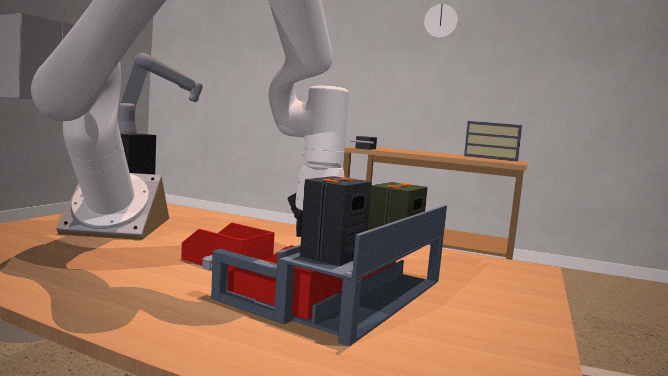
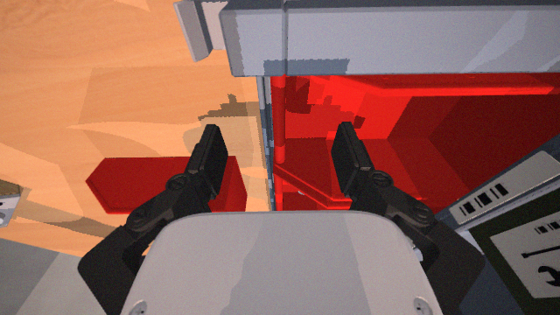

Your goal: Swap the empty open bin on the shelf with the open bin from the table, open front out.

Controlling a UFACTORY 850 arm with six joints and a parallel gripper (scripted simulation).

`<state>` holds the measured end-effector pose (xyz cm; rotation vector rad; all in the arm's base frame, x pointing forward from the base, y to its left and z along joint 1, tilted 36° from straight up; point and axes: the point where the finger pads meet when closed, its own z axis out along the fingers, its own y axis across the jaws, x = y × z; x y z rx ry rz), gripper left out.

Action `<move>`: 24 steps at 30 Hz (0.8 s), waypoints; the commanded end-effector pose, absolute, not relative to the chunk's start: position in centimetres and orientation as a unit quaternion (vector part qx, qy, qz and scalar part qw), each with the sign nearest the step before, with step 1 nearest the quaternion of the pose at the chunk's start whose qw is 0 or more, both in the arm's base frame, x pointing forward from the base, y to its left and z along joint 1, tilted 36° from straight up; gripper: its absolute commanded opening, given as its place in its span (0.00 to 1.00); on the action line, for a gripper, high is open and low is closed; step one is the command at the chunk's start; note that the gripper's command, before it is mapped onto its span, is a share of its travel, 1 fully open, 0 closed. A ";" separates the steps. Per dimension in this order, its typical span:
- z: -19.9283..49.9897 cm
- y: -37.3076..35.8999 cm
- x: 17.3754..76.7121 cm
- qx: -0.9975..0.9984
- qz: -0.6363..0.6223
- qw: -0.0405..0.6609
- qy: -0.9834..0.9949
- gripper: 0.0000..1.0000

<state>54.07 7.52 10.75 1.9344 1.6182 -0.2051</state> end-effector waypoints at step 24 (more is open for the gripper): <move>10.3 7.2 54.3 0.729 -0.077 0.301 0.610 0.95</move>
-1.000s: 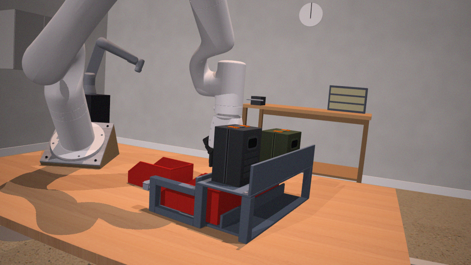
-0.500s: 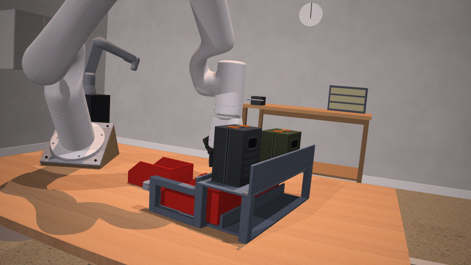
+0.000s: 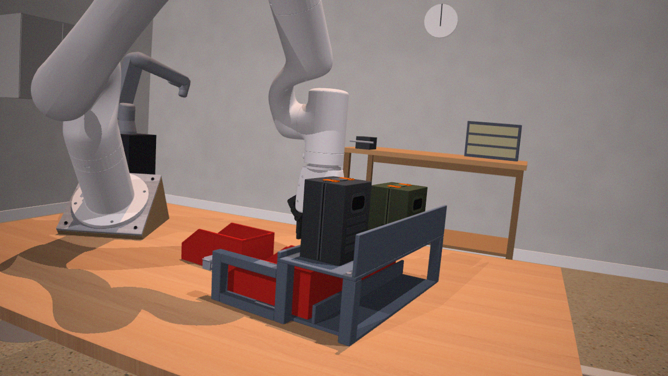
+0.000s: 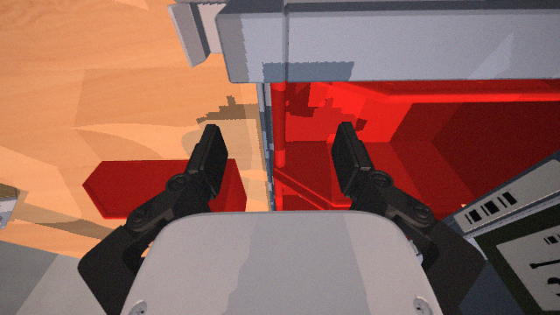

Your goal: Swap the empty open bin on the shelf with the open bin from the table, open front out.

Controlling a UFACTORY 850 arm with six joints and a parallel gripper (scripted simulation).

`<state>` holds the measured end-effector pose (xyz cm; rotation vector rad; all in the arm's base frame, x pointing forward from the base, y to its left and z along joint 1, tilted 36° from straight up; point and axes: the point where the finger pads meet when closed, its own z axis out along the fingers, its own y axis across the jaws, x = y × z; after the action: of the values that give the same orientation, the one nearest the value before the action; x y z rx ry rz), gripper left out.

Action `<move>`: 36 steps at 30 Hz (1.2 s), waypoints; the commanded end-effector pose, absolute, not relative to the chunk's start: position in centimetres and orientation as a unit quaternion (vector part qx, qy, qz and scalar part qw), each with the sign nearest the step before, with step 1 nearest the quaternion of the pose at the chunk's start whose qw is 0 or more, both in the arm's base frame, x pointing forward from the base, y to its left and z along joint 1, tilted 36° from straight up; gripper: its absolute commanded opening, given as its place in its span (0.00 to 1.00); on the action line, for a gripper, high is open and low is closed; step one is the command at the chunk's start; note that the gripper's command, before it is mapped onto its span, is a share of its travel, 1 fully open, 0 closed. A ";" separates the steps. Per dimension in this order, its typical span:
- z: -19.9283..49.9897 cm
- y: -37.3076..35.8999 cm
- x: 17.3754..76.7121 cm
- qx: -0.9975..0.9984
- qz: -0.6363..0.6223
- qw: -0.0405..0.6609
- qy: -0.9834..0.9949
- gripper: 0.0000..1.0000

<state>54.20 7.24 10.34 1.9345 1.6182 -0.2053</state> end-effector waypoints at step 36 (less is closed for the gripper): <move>9.2 6.5 54.6 0.729 -0.077 0.301 0.610 0.95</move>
<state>54.59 6.44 9.12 1.9345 1.6182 -0.2051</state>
